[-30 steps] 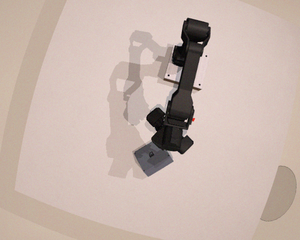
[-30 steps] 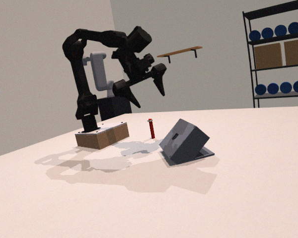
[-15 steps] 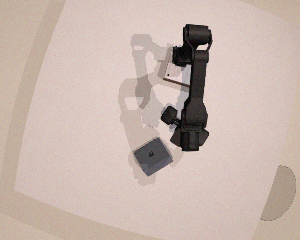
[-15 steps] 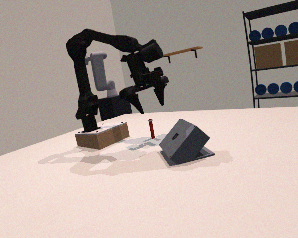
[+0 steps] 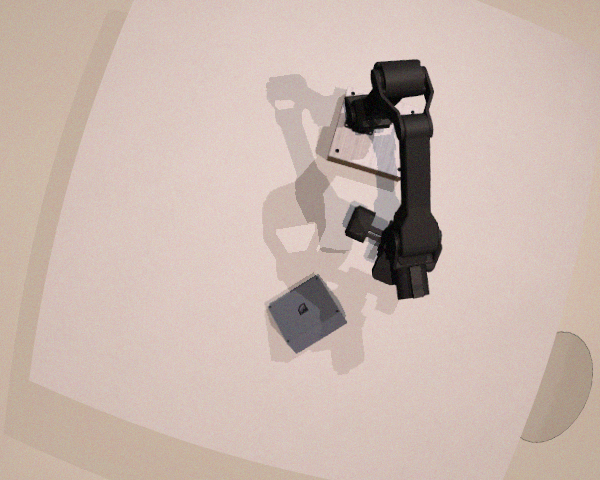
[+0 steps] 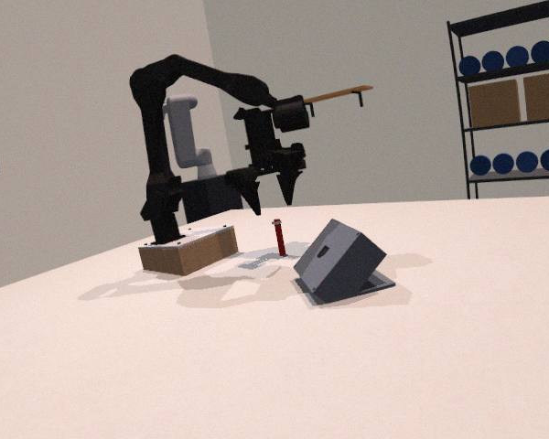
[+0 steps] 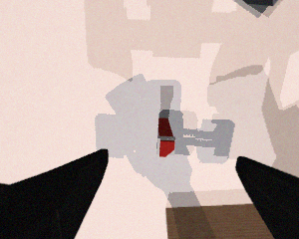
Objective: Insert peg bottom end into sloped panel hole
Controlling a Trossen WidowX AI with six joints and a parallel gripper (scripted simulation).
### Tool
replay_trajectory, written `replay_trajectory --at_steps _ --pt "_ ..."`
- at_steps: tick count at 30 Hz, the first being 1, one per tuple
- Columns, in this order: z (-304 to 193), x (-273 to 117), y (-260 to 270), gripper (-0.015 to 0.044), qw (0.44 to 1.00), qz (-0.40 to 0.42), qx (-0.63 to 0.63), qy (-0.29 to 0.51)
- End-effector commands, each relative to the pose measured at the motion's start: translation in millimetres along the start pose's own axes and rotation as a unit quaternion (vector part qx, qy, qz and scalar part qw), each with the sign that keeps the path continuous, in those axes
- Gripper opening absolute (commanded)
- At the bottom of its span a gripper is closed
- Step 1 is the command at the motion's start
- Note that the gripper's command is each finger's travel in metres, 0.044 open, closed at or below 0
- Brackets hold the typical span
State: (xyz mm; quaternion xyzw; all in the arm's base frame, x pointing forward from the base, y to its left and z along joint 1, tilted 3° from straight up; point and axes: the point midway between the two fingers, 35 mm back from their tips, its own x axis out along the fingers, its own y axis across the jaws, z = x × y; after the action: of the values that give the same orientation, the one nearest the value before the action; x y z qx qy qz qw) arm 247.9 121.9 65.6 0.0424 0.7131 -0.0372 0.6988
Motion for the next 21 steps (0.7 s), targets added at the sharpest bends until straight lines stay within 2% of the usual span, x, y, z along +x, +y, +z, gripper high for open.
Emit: replay_trajectory --at_steps 1,21 --pt "-3 2 1 0.044 1.0 -0.001 -0.005 0.008" --pt "-2 32 2 0.044 1.0 -0.001 -0.005 0.007"
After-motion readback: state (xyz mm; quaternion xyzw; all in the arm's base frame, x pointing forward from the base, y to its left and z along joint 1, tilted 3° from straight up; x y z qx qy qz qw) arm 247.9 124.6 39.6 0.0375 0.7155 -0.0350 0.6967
